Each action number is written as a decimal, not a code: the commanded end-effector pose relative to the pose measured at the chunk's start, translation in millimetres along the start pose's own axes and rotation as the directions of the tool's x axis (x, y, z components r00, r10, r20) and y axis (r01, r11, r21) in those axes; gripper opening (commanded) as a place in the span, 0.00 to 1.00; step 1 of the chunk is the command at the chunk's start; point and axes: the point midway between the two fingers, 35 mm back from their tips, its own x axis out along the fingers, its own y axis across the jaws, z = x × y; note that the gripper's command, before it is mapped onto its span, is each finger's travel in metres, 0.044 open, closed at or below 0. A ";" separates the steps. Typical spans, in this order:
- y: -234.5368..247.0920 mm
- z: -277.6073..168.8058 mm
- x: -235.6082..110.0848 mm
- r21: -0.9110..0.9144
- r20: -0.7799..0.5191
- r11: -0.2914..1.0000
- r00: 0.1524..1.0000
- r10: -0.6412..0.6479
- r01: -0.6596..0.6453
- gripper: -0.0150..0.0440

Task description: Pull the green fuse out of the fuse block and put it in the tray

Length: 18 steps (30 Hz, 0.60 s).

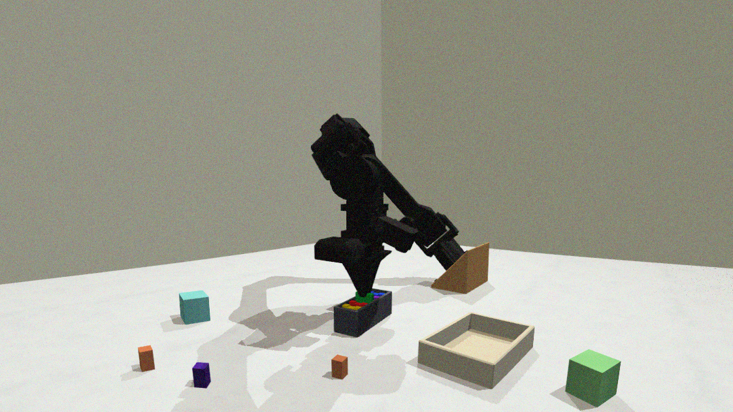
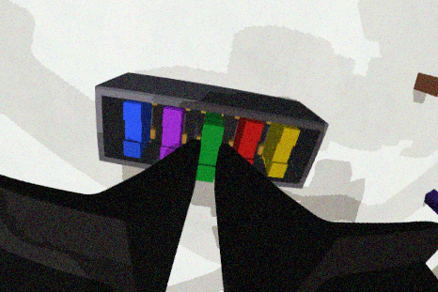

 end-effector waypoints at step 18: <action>-1.2 0.4 -11.6 0.004 0.004 1.000 1.000 -0.001 0.001 0.25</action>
